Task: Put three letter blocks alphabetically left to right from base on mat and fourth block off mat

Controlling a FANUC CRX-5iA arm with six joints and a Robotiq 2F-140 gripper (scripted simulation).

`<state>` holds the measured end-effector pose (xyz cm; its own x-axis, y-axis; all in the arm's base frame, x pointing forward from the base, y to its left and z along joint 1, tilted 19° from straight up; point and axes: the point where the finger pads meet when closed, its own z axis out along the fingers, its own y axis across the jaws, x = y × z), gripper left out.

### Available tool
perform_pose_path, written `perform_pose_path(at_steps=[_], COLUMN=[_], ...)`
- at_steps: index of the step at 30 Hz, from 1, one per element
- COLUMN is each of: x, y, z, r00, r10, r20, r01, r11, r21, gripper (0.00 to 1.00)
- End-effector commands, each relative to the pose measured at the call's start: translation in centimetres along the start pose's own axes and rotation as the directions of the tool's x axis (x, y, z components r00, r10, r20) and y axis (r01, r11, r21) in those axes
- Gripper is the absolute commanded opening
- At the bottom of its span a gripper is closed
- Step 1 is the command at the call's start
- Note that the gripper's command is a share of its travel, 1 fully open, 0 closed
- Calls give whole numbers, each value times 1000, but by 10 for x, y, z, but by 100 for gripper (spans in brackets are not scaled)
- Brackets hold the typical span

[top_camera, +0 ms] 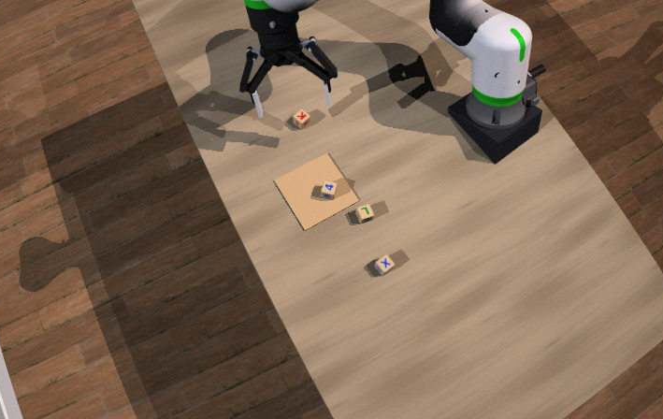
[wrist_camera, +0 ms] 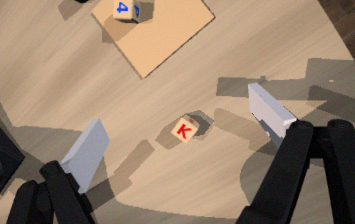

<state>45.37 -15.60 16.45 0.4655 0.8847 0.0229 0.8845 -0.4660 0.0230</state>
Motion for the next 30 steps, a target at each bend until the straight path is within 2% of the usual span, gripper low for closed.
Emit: perform_pose_path(at_steps=[1, 2, 5, 9, 14, 30], x=[-16, -23, -23, -45, -59, -62], y=[-1, -2, -2, -6, -9, -9], z=[10, 15, 15, 28, 36, 38], r00=[994, 987, 987, 955, 925, 917], r10=[-113, -157, -157, -295, -380, -399], r20=[-11, -11, -11, -11, -10, -10], r01=[113, 157, 157, 295, 380, 399], r11=[994, 988, 988, 955, 925, 917], r21=[-3, -5, -5, -12, -17, -18], gripper=[100, 100, 100, 100, 100, 100])
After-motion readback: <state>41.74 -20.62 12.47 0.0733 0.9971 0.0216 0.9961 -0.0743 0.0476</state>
